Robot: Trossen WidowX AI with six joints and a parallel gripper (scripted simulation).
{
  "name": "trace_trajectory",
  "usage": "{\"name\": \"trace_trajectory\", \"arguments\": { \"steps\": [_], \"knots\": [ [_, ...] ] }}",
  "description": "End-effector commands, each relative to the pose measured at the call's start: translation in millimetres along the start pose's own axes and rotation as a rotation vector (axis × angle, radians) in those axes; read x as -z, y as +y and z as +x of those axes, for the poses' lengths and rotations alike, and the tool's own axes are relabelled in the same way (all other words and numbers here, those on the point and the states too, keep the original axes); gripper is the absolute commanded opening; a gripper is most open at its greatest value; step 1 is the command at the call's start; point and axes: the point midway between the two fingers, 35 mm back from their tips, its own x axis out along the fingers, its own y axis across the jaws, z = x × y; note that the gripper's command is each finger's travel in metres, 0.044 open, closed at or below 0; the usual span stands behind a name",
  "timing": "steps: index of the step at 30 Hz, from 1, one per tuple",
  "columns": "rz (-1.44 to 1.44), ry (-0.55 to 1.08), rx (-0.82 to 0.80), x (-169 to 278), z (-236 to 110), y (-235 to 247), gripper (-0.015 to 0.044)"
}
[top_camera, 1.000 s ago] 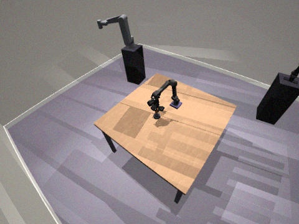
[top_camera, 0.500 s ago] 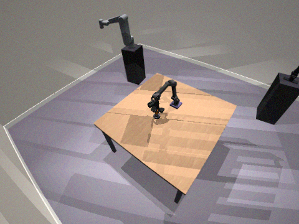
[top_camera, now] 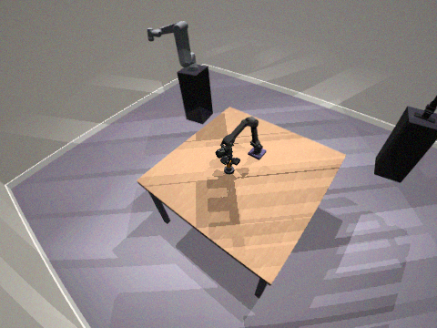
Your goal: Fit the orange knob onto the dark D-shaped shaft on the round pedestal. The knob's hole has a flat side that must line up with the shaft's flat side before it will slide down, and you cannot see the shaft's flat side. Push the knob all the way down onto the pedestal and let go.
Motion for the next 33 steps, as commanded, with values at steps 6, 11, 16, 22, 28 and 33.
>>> {"name": "trace_trajectory", "arguments": {
  "steps": [6, 11, 16, 22, 28, 33],
  "knots": [
    [0.003, -0.002, -0.003, 1.8, -3.6, 0.2, 0.0],
    [-0.051, -0.002, -0.003, 1.3, -4.9, 0.0, 0.0],
    [-0.207, -0.003, -0.003, -0.6, -5.0, -0.7, 0.0],
    [-0.207, -0.003, -0.003, -1.3, -1.7, -0.9, 0.0],
    [-0.207, -0.003, -0.003, -0.3, -0.4, -0.5, 0.0],
    [-0.207, -0.003, -0.003, 1.5, -0.1, 0.2, 0.0]
  ]
}}
